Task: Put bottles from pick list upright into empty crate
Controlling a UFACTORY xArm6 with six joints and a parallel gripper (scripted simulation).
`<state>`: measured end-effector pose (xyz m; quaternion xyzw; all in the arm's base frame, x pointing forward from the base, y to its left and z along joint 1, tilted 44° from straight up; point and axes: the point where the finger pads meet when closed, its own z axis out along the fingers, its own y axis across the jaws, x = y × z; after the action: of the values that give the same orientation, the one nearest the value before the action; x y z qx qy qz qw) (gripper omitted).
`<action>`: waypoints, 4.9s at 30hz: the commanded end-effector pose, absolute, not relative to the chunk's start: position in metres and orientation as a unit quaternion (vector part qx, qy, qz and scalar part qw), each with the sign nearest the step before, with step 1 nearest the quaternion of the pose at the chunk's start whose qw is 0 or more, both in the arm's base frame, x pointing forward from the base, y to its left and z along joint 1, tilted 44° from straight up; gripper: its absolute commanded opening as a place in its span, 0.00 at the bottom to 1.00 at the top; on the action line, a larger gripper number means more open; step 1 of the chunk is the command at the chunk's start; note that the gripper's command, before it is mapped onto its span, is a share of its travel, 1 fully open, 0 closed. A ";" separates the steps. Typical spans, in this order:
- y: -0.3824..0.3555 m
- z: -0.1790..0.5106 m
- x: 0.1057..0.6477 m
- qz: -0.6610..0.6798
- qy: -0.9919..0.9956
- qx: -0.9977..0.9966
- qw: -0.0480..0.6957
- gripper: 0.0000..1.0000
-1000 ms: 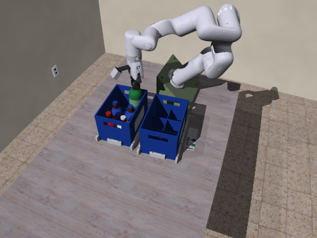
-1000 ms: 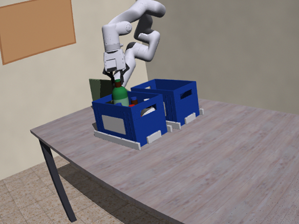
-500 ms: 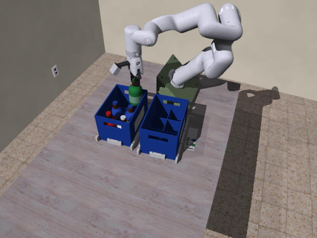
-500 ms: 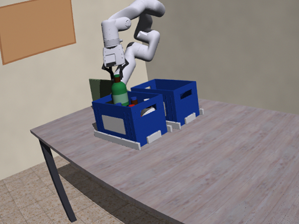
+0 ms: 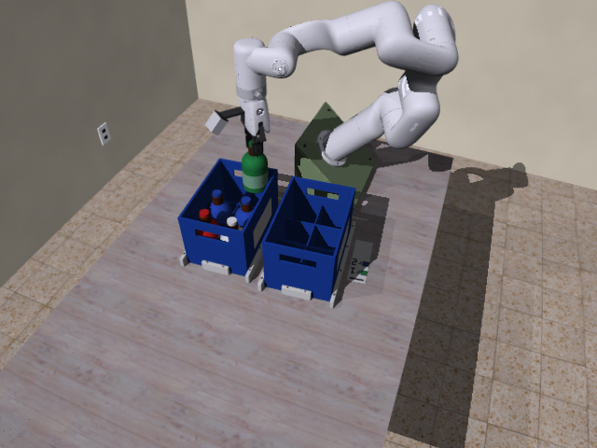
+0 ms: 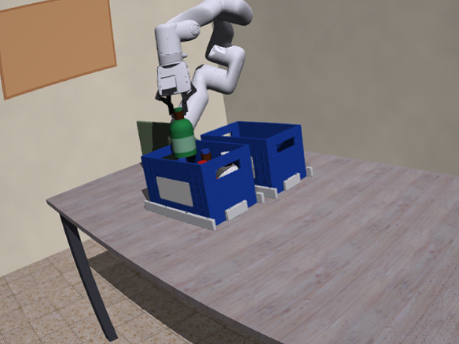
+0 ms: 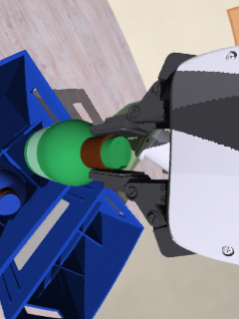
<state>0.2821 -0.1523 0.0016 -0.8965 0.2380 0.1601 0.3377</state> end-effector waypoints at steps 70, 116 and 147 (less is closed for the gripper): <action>-0.153 0.074 0.284 0.158 0.238 -0.897 0.337 0.00; -0.093 0.132 0.275 0.158 0.238 -0.897 0.337 0.00; -0.080 0.144 0.272 0.158 0.238 -0.897 0.337 0.00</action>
<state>0.2713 -0.0792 0.1435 -0.8965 0.2380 0.1602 0.3377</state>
